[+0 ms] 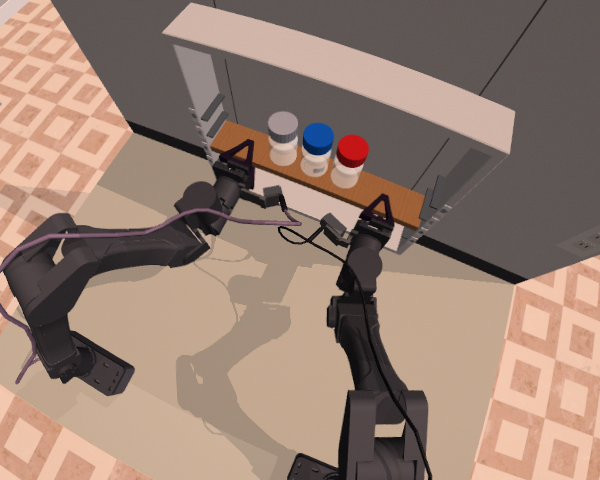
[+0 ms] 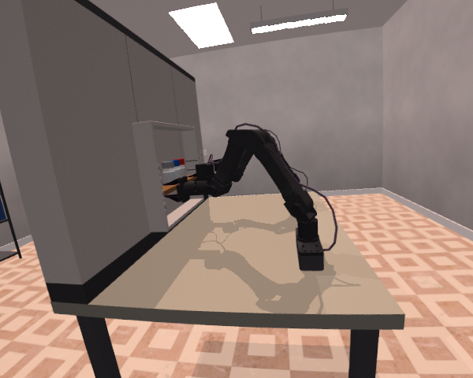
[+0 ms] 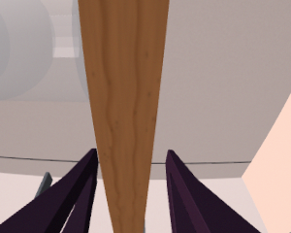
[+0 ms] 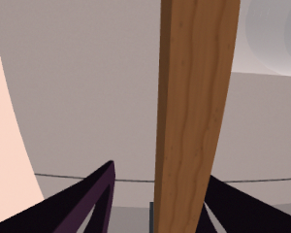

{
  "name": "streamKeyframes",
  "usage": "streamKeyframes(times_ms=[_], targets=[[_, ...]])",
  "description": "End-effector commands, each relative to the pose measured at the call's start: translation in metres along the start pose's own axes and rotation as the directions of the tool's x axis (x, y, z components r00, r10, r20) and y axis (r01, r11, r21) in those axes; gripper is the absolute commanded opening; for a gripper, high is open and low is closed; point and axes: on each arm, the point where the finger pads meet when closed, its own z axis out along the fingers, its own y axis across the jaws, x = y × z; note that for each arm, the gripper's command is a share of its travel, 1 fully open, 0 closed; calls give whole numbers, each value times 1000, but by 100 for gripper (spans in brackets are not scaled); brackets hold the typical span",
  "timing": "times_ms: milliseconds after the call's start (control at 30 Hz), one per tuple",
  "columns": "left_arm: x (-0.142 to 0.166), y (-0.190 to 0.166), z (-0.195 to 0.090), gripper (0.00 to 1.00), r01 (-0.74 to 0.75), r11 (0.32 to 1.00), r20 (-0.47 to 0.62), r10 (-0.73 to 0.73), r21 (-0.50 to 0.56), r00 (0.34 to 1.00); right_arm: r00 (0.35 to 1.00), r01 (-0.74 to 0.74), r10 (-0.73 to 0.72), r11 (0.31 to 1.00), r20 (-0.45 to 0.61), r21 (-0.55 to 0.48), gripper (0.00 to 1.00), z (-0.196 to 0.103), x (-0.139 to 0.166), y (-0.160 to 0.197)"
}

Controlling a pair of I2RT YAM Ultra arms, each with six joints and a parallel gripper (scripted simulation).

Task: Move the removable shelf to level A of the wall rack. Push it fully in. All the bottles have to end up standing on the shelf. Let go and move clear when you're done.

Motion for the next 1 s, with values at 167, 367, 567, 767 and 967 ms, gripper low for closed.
streamKeyframes(times_ms=[167, 367, 567, 767, 967], targets=[[0, 1, 7, 36, 3, 1000, 3, -3, 1, 1000, 1000, -13, 13, 1000, -3, 25, 36, 6, 3, -14], [0, 1, 7, 27, 3, 1000, 3, -3, 1, 1000, 1000, -13, 13, 1000, -3, 25, 27, 6, 3, -14], [0, 1, 7, 13, 3, 1000, 3, -3, 1, 1000, 1000, -13, 13, 1000, -3, 25, 13, 6, 3, -14], [0, 1, 7, 0, 3, 1000, 3, -3, 1, 1000, 1000, -13, 13, 1000, -3, 25, 0, 6, 3, -14], [0, 2, 7, 0, 3, 1000, 3, -3, 1, 1000, 1000, -13, 13, 1000, -3, 25, 0, 6, 3, -15]])
